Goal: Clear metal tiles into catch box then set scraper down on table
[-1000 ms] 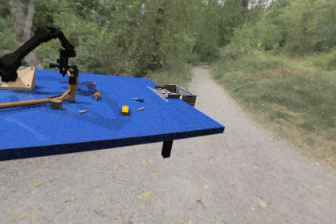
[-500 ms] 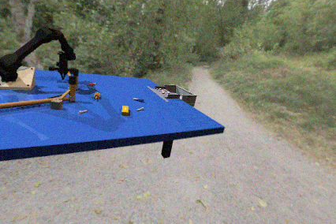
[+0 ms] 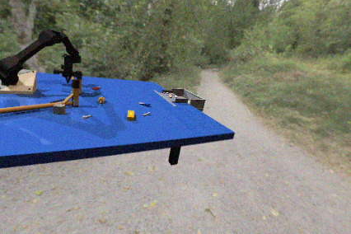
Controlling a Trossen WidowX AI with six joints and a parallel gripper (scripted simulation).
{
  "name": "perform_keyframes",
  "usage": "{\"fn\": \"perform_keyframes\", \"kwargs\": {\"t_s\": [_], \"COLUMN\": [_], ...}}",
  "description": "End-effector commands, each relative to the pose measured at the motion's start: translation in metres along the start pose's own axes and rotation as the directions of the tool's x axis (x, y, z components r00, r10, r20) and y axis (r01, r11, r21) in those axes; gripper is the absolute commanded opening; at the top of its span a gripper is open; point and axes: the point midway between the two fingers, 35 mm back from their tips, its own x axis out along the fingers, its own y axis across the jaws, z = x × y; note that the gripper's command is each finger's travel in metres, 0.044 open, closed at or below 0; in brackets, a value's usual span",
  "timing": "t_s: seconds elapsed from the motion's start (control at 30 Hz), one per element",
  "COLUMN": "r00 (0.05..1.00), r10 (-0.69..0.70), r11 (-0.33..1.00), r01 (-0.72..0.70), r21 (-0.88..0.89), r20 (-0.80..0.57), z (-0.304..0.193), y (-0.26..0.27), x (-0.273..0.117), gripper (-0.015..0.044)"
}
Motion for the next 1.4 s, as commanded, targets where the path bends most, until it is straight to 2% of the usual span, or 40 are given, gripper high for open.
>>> {"fn": "perform_keyframes", "kwargs": {"t_s": [0.0,1.37], "r00": [1.000,1.000], "r10": [-0.006,-0.009], "r11": [1.000,1.000], "r01": [0.006,0.009], "r21": [-0.003,-0.001], "r20": [-0.001,0.000], "z": [0.001,0.003], "y": [-0.006,-0.048], "x": [-0.001,-0.003], "gripper": [0.0000,0.0000]}}
